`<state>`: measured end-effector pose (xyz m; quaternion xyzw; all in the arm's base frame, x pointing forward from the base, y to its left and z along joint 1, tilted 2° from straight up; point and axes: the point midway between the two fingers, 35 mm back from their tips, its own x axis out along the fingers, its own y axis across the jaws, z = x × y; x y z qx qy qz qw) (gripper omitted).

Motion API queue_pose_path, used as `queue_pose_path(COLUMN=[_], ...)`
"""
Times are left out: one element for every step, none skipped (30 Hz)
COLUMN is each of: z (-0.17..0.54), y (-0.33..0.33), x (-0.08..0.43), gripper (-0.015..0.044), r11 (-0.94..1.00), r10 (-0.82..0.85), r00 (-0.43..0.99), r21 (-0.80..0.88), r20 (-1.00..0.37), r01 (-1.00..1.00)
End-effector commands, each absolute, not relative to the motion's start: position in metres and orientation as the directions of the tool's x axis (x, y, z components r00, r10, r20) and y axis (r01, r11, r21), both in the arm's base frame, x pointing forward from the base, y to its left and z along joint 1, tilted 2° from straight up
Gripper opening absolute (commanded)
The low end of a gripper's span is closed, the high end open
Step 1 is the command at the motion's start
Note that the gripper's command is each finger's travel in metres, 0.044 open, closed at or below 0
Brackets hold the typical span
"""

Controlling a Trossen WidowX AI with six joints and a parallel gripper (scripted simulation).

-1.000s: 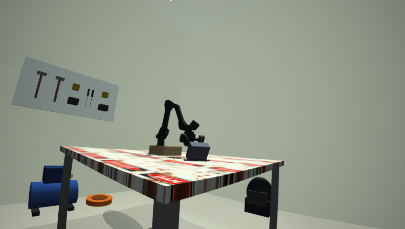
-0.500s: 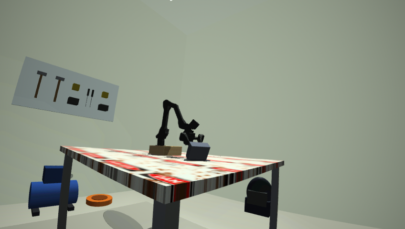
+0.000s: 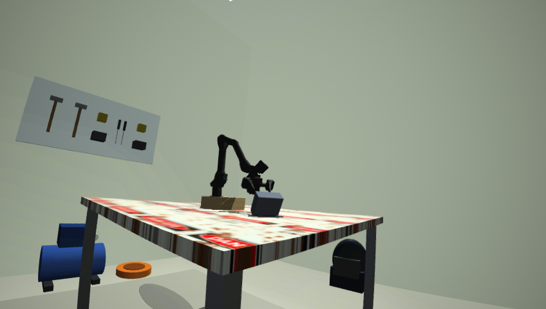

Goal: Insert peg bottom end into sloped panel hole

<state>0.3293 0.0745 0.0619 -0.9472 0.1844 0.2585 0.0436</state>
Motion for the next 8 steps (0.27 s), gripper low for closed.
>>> queue_pose_path(z=[0.0641,0.0647,0.0654,0.066,0.0661,0.0664,0.0669,0.0675], y=[0.0752,0.0758,0.0764,0.077,0.0771,0.0774,0.0778,0.0783], x=[0.3251,0.3242,0.3232,0.3223,0.3221,0.3217,0.3209,0.3199], gripper=[0.044,0.044,0.044,0.044,0.044,0.044,0.044,0.044], r11=[-0.926,-0.926,-0.927,-0.927,-0.927,-0.927,-0.927,-0.927], r10=[-0.331,-0.331,-0.331,-0.331,-0.331,-0.331,-0.331,-0.331], r00=[0.798,0.798,0.798,0.798,0.798,0.798,0.798,0.798], r21=[0.013,0.013,0.013,0.013,0.013,0.013,0.013,0.013], r20=[-0.504,-0.504,-0.504,-0.503,-0.503,-0.503,-0.504,-0.504], r01=[-0.376,-0.376,-0.376,-0.376,-0.376,-0.376,-0.376,-0.376])
